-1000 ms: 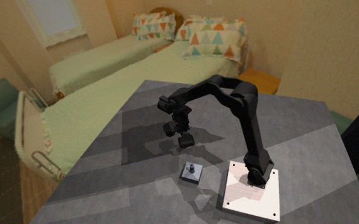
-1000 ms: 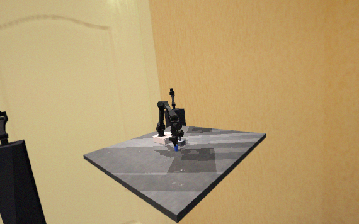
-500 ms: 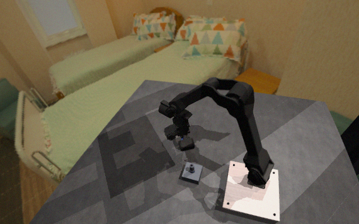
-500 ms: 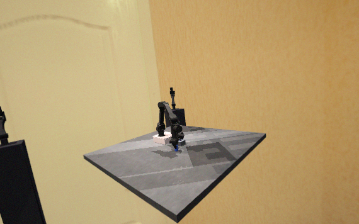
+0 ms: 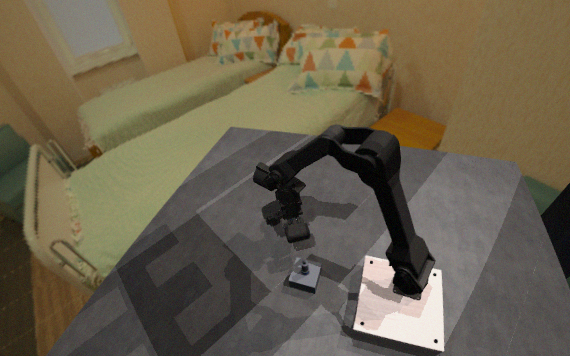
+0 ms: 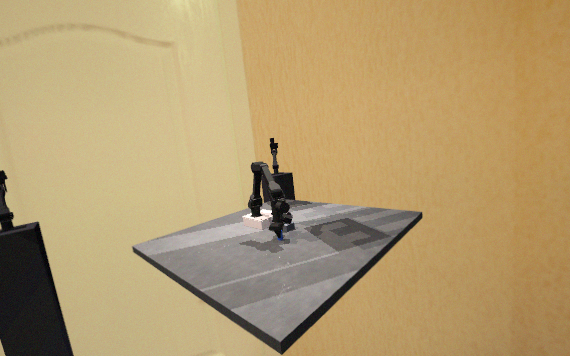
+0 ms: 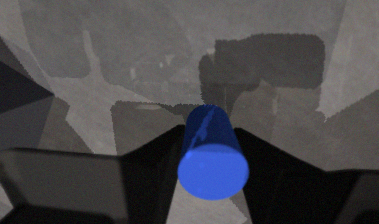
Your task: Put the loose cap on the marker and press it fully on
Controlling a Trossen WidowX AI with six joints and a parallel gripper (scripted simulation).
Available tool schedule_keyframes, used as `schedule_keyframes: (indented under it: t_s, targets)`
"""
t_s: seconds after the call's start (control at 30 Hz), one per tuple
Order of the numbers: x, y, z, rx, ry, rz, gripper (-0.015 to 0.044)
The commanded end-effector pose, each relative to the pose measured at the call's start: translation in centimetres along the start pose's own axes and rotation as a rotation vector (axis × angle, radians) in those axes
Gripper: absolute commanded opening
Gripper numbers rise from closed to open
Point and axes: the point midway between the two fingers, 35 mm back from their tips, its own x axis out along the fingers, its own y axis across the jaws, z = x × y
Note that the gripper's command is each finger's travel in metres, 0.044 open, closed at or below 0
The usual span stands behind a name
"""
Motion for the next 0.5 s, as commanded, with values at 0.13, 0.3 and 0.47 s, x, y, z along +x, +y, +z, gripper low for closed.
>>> schedule_keyframes:
  t_s: [0.13,0.3,0.47]
  targets:
    - [0.0,0.0,-0.1,-0.004,0.003,-0.003,0.0061]
    - [-1.6,-0.1,0.0,-0.004,0.003,-0.003,0.0]
    - [-3.5,-0.1,0.1,-0.004,0.003,-0.003,0.0]
